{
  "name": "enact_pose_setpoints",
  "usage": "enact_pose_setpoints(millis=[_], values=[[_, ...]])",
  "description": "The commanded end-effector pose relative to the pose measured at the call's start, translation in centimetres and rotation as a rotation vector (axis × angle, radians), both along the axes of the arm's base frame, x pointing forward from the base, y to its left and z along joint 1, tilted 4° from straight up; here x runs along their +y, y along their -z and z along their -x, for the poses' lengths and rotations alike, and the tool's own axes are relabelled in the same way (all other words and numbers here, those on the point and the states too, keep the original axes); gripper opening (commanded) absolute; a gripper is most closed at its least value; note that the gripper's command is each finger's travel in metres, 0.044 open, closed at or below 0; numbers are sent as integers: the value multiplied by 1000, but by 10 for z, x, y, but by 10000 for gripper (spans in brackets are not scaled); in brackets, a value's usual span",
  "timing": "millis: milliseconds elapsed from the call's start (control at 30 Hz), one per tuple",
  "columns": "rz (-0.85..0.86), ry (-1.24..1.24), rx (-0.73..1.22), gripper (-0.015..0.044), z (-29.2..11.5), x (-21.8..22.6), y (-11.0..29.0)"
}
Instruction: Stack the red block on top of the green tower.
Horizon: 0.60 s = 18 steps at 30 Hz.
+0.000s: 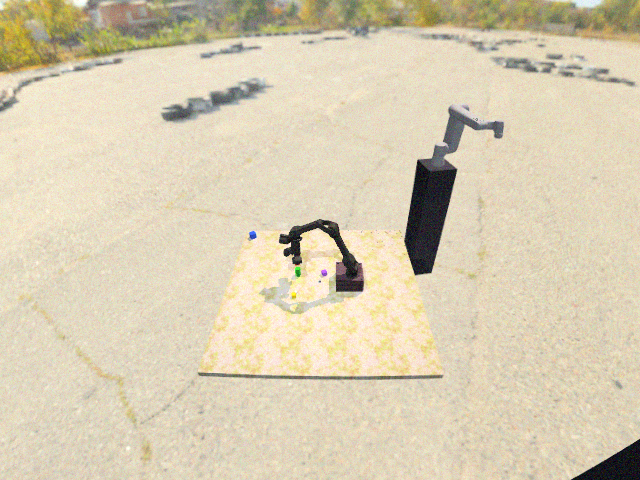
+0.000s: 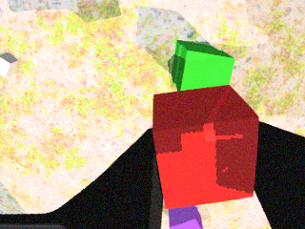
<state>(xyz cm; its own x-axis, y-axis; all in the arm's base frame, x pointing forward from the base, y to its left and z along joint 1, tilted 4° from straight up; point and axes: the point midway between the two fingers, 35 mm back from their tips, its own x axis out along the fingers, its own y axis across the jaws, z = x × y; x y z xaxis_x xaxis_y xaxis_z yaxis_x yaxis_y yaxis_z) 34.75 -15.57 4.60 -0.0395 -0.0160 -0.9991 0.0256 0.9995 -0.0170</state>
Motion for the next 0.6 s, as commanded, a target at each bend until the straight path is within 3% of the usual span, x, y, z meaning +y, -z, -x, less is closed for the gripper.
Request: enact_pose_setpoints(millis=[0,567], values=[[7,-7,1,0,0,-19,0],[6,-7,1,0,1,-18,44]])
